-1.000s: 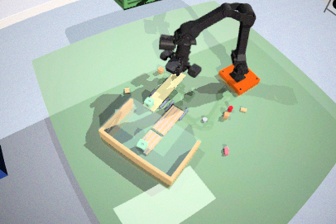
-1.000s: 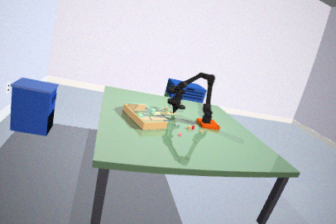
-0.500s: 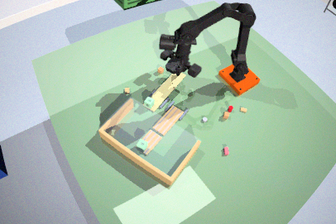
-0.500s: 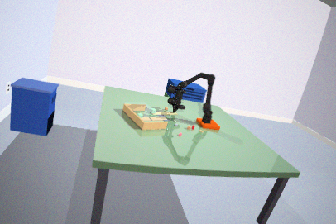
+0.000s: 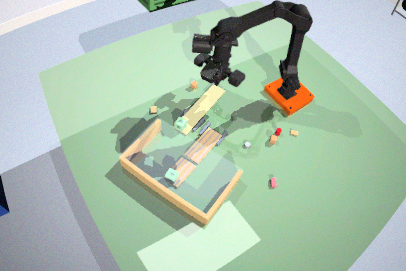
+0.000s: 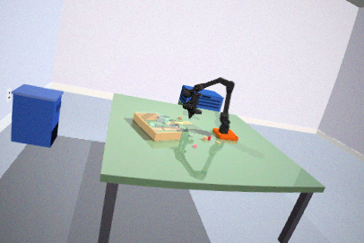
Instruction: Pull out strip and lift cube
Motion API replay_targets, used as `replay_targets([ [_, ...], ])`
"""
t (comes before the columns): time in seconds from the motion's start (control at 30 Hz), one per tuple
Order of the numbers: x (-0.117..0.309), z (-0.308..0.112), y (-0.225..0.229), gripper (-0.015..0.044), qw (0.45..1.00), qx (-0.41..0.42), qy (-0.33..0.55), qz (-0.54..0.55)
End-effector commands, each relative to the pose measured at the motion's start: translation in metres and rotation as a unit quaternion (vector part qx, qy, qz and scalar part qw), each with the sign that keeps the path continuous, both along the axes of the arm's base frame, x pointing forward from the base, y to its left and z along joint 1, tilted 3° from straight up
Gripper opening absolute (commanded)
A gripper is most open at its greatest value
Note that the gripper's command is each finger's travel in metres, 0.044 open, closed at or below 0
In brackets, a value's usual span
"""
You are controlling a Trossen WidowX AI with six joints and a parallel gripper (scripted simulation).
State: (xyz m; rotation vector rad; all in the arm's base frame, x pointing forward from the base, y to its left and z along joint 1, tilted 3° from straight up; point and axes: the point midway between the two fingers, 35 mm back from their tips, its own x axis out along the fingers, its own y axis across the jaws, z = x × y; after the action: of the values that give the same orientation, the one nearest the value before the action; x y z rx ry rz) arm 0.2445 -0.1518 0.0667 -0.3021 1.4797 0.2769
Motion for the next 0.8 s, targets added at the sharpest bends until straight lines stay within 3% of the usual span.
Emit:
replay_targets([
  [0.0, 0.002, 0.006, 0.0, 0.0026, 1.0, -0.003, 0.001, 0.006],
  [0.1, 0.018, 0.006, 0.007, 0.0105, 0.999, -0.005, 0.001, 0.052],
  [0.53, 0.061, 0.014, 0.026, 0.044, 0.998, -0.005, -0.001, 0.055],
  [0.77, 0.083, 0.018, 0.036, 0.044, 0.998, -0.005, -0.002, 0.055],
])
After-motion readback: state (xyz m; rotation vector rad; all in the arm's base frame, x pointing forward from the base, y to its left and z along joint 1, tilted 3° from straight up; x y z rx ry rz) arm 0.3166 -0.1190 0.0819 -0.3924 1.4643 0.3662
